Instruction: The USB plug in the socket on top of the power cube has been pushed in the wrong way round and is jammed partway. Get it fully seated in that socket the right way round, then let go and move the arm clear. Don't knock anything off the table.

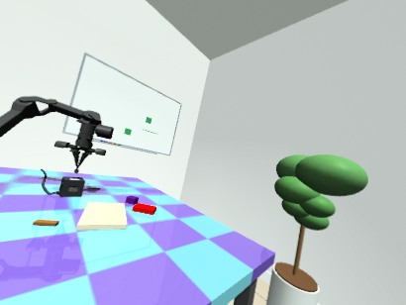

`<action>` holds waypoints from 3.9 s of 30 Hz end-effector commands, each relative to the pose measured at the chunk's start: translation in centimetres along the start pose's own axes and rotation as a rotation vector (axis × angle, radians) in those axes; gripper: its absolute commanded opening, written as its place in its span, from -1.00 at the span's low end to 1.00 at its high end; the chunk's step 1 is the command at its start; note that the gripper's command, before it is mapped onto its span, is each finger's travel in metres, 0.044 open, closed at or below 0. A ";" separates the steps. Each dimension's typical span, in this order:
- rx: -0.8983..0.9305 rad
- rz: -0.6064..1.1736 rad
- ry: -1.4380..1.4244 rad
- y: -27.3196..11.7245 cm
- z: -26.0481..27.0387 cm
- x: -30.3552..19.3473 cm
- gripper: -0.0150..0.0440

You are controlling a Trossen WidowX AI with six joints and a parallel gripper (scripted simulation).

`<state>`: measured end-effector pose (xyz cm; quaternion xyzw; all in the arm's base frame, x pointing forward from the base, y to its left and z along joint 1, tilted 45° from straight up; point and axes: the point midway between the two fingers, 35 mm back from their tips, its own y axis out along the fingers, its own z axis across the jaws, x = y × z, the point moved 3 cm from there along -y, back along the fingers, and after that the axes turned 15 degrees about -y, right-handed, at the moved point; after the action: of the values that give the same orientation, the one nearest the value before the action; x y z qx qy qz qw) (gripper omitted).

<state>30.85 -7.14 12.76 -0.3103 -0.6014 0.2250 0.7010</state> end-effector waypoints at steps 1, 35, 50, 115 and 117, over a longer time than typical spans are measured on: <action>0.001 0.000 -0.124 0.0 0.0 0.0 -0.49; 0.001 0.006 -0.295 0.2 0.0 0.0 -0.49; 0.001 0.014 -0.307 0.3 0.0 -0.1 -0.49; 0.003 0.047 -0.355 1.1 -0.1 -0.3 -0.49; 0.003 0.048 -0.356 1.1 -0.1 -0.3 -0.49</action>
<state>31.07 -6.55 11.83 -0.2790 -0.7063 0.2903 0.5822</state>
